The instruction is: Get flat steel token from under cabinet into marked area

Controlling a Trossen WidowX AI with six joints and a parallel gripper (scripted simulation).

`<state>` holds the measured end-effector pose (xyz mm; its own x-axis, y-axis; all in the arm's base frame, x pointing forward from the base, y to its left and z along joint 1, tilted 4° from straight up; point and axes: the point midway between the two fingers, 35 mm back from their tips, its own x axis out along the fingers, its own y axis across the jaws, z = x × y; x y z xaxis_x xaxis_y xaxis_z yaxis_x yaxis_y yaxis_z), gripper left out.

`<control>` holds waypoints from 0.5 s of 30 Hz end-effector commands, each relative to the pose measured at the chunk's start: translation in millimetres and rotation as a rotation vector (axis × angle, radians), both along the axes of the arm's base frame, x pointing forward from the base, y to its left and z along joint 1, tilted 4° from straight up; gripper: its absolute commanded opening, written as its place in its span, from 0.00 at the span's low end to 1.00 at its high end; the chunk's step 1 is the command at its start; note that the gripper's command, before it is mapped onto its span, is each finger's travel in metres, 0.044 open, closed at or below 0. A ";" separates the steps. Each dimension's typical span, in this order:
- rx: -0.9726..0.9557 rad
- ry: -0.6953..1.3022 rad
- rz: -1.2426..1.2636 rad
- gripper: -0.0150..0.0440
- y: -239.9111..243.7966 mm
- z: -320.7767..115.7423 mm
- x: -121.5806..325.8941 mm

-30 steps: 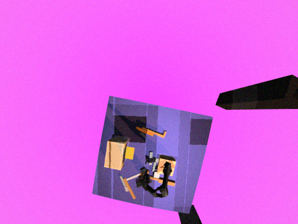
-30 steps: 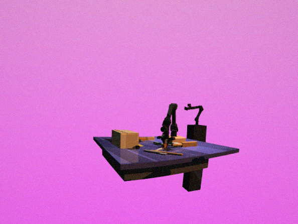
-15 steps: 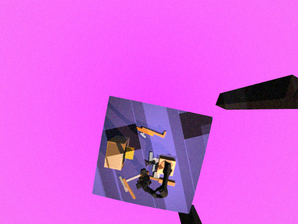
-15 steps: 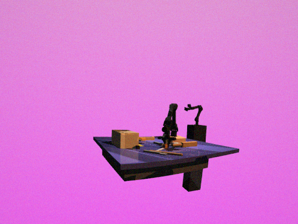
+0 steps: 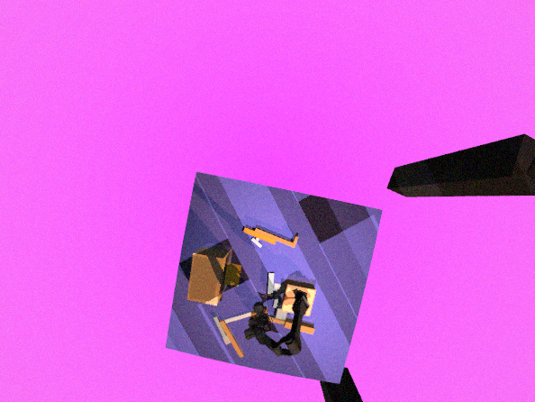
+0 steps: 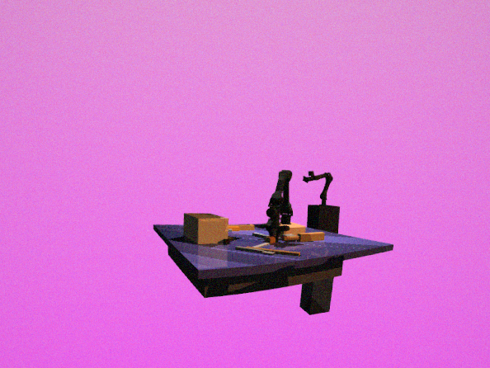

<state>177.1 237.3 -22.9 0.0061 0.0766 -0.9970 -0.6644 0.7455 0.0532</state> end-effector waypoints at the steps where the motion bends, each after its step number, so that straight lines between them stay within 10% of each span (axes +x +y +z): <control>1: 0.004 -0.001 -0.035 0.25 1.3 1.1 1.4; 15: 0.004 0.008 -0.146 0.25 1.3 1.1 1.4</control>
